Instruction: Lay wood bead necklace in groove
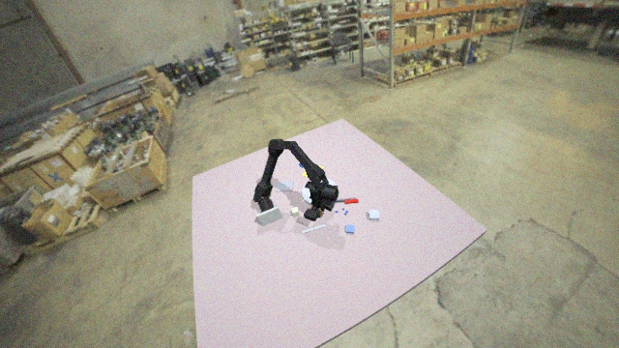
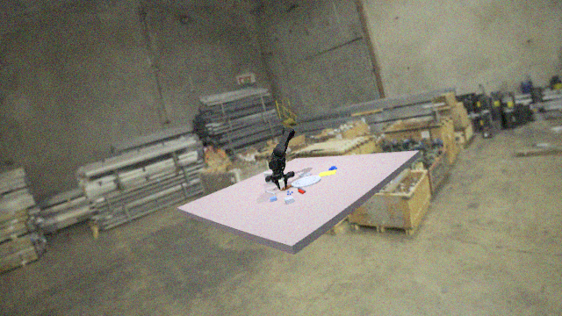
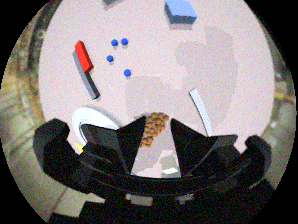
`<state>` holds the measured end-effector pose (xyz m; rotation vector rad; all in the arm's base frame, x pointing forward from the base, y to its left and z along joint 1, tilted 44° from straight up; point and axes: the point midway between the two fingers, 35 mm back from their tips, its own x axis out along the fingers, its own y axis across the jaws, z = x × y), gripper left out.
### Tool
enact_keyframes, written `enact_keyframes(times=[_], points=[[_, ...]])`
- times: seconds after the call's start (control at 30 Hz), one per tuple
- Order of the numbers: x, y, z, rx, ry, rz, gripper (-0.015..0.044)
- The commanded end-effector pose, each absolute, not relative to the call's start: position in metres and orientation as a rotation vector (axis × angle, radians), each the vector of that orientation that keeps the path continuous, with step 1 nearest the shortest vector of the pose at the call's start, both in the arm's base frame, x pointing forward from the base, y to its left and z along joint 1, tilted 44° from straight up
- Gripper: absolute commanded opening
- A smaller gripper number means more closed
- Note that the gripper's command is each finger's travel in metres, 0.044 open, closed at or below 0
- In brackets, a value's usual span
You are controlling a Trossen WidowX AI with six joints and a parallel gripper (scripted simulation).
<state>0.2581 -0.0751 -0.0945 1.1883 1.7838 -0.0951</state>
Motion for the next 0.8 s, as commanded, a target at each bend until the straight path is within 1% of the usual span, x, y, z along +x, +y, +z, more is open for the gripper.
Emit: enact_keyframes(times=[0.0, 0.03, 0.77], points=[[0.2583, -0.0752, -0.0941, 1.188, 1.784, -0.095, 0.0014], [0.2583, -0.0752, -0.0941, 1.188, 1.784, -0.095, 0.0], [0.2583, -0.0752, -0.0941, 1.188, 1.784, -0.095, 0.0]])
